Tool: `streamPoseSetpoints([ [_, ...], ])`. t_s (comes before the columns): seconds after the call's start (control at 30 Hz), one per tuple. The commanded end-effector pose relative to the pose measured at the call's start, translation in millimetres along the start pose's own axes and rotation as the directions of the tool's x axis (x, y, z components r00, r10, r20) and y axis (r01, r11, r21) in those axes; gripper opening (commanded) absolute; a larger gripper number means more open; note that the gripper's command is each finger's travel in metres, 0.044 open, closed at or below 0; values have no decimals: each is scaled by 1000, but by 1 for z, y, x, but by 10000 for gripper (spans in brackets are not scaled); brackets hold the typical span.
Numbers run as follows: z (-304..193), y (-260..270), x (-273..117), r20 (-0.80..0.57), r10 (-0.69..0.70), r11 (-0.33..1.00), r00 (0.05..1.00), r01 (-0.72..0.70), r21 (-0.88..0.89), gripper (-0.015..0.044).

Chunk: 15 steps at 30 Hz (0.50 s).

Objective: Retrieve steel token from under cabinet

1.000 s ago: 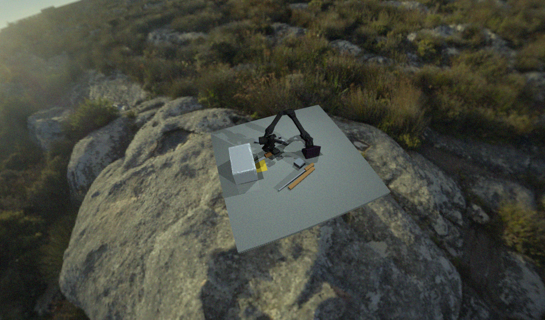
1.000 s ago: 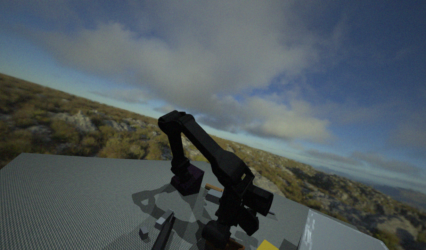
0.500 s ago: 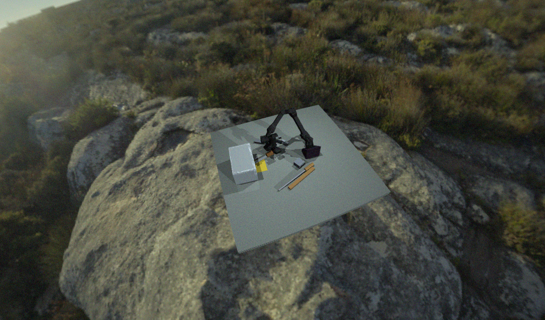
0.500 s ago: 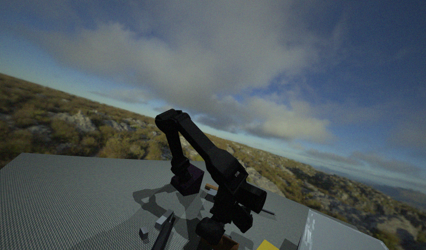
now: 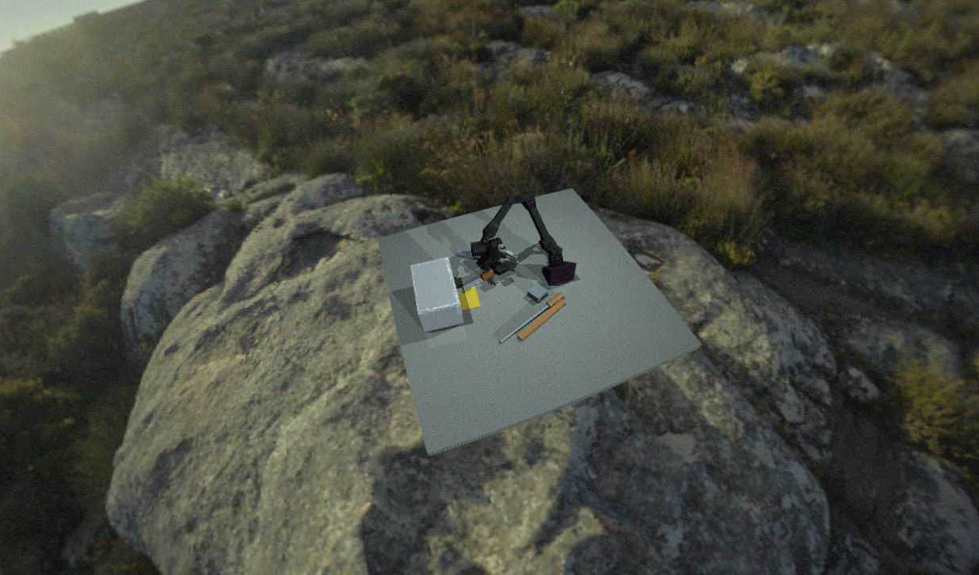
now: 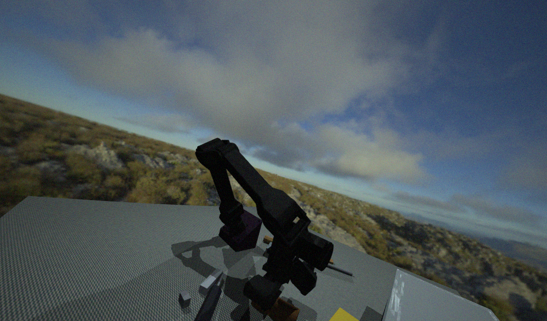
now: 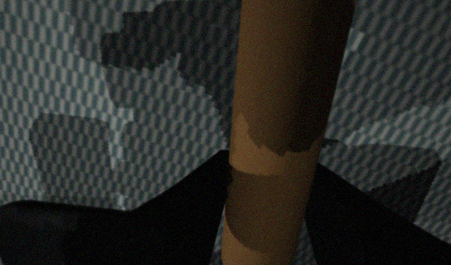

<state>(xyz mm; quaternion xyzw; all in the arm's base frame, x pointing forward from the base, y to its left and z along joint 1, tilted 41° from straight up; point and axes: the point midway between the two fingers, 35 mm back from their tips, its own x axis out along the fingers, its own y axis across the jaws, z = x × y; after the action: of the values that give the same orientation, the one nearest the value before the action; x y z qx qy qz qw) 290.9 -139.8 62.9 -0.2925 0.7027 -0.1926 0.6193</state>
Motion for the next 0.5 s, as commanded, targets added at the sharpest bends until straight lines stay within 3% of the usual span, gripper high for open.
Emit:
streamPoseSetpoints([
  [0.0,-8,0,1,-5,-1,1000,1000,1,-7,0],
  [0.47,-26,-1,1,-6,-1,1000,1000,1,-8,0],
])
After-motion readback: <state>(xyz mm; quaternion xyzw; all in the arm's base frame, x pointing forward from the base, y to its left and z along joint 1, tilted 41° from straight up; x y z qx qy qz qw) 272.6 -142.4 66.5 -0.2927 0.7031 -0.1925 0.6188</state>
